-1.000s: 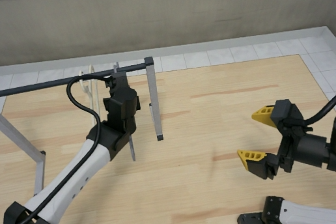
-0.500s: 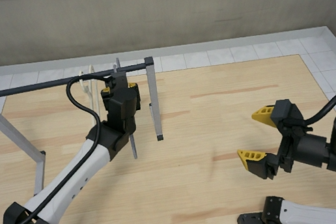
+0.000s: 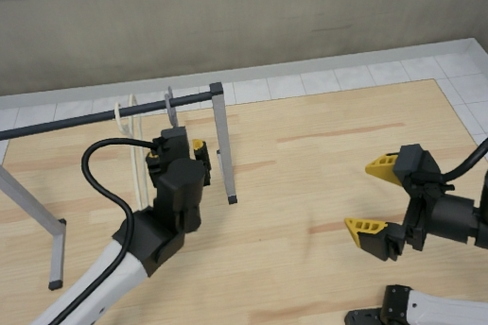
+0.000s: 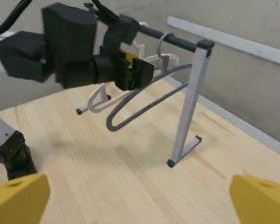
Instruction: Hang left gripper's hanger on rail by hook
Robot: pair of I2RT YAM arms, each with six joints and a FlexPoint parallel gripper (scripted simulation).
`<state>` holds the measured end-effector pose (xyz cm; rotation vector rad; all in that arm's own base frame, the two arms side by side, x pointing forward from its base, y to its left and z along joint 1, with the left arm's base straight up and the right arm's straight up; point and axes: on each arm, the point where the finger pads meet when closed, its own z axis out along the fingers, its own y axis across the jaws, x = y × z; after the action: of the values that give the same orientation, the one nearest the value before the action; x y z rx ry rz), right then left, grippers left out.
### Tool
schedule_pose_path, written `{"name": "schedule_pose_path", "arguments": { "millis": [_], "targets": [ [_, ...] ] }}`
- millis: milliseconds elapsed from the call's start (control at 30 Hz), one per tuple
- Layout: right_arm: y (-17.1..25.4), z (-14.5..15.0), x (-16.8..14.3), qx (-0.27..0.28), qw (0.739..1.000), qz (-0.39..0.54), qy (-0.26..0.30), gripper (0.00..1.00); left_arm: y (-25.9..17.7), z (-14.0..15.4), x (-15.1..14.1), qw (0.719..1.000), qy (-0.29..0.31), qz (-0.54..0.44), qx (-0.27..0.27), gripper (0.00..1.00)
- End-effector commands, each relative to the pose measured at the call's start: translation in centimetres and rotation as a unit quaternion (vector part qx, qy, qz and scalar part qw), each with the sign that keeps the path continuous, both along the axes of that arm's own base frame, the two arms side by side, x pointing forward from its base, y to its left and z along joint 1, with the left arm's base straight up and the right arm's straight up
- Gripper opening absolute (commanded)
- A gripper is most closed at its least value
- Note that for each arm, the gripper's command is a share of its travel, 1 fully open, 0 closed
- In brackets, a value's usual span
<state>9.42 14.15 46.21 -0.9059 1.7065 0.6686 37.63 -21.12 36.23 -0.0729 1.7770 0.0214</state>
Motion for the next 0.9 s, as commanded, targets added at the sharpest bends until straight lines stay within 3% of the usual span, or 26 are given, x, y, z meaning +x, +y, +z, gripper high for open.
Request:
{"name": "schedule_pose_path", "arguments": {
  "millis": [0, 200, 267, 867],
  "targets": [
    [-0.5, 0.0, -0.2, -0.002, 1.000, -0.005, 0.005, 1.00, 1.0, 0.6, -4.0, 1.000, 0.014, 0.024, 0.005, 0.65],
    [-0.5, -0.1, -0.2, -0.003, 1.000, -0.005, 0.006, 1.00, 0.1, 1.6, -7.0, 1.000, 0.014, 0.024, 0.006, 0.65],
    [-0.5, -0.1, -0.2, -0.003, 1.000, -0.005, 0.006, 1.00, -0.3, 0.4, -6.8, 0.999, 0.022, 0.024, 0.020, 0.65],
    [-0.2, -0.2, -0.1, -0.005, 1.000, -0.004, 0.003, 1.00, -0.4, 0.4, -6.6, 0.999, 0.022, 0.023, 0.015, 0.65]
  ]
}}
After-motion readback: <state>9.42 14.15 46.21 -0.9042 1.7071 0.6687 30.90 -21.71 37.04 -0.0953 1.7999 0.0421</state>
